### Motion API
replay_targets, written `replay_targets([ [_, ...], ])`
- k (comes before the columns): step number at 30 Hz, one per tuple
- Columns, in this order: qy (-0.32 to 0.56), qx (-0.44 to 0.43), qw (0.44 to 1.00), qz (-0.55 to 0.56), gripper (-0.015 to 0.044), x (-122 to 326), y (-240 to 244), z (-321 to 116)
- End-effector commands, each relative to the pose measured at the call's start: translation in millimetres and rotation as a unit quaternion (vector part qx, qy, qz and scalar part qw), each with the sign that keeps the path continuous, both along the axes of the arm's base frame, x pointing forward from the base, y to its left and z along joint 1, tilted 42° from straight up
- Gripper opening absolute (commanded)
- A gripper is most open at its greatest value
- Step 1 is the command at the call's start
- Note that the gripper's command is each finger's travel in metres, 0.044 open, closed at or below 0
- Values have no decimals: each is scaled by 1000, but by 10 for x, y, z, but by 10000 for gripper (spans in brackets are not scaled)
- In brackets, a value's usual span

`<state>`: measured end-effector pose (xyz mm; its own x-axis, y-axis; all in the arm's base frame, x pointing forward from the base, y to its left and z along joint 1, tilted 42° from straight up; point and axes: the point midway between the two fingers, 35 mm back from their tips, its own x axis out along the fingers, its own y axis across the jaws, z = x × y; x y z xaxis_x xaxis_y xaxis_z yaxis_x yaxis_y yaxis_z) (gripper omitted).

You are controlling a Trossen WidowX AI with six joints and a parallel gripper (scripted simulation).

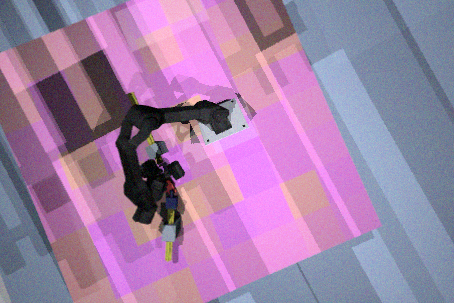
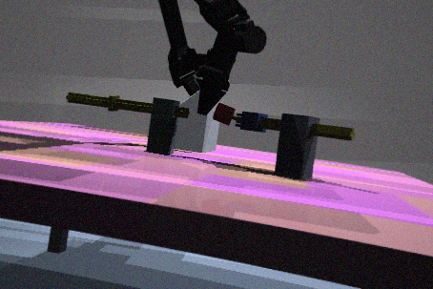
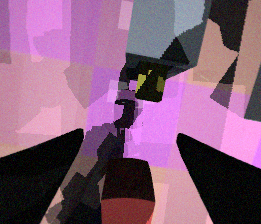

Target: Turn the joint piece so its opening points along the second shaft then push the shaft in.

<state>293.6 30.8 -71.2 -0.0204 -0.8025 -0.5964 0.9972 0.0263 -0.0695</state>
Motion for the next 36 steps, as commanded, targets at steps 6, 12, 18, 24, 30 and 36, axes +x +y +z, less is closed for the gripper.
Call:
replay_targets([
  [6, -4, 3, 1000, -3, 440, -29, 282, -242],
  [12, -4, 3, 1000, -3, 440, -28, 250, -268],
  [18, -4, 3, 1000, -3, 440, -25, 172, -330],
  [24, -4, 2, 1000, -3, 440, -26, 93, -389],
  [30, -4, 2, 1000, -3, 414, -28, 47, -423],
  [36, -4, 2, 1000, -3, 256, -28, 47, -423],
])
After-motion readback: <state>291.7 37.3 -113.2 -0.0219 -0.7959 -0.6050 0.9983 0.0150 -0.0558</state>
